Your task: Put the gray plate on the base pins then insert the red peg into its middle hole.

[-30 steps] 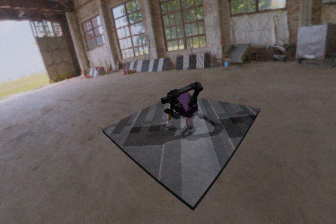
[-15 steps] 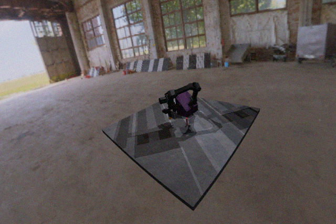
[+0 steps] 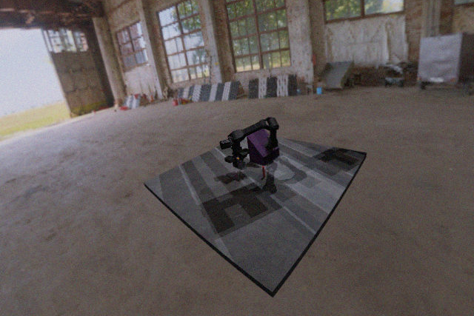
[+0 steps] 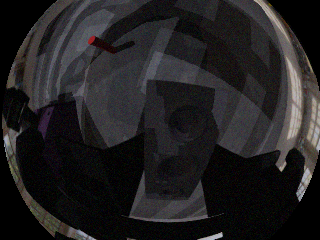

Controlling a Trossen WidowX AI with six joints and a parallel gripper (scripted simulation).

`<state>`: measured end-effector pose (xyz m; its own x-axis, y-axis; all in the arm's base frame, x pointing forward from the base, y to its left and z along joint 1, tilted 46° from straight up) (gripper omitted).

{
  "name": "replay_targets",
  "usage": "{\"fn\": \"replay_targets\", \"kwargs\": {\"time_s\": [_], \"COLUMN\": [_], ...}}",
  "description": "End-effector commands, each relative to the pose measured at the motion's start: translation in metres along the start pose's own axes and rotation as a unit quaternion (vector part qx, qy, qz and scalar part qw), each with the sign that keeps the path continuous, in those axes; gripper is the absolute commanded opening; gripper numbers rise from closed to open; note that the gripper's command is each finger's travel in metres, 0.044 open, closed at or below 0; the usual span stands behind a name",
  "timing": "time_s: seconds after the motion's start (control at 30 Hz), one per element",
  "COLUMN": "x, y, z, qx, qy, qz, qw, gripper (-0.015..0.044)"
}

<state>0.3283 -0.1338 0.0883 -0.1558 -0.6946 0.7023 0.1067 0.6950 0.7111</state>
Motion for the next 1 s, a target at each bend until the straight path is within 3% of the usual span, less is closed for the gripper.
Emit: {"fn": "replay_targets", "kwargs": {"time_s": [0.0, 0.63, 0.97], "x": [-0.007, -0.041, -0.043], "y": [-0.01, -0.06, -0.062], "z": [0.001, 0.002, 0.002], "qx": [0.004, 0.029, 0.03], "qy": [0.003, 0.003, 0.003], "qz": [0.002, 0.002, 0.002], "qw": [1.0, 1.0, 1.0], "gripper": [0.0, 0.0, 0.0]}}
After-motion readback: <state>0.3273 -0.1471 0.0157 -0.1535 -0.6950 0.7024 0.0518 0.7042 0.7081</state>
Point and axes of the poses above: the point midway between the two fingers, 35 mm back from their tips, its own x axis back along the fingers, its own z axis across the jaws, y = z × x, the point moved 8 cm from there along x, back along the fingers, and after that the axes turned 4 degrees about x, right-handed, at the moved point
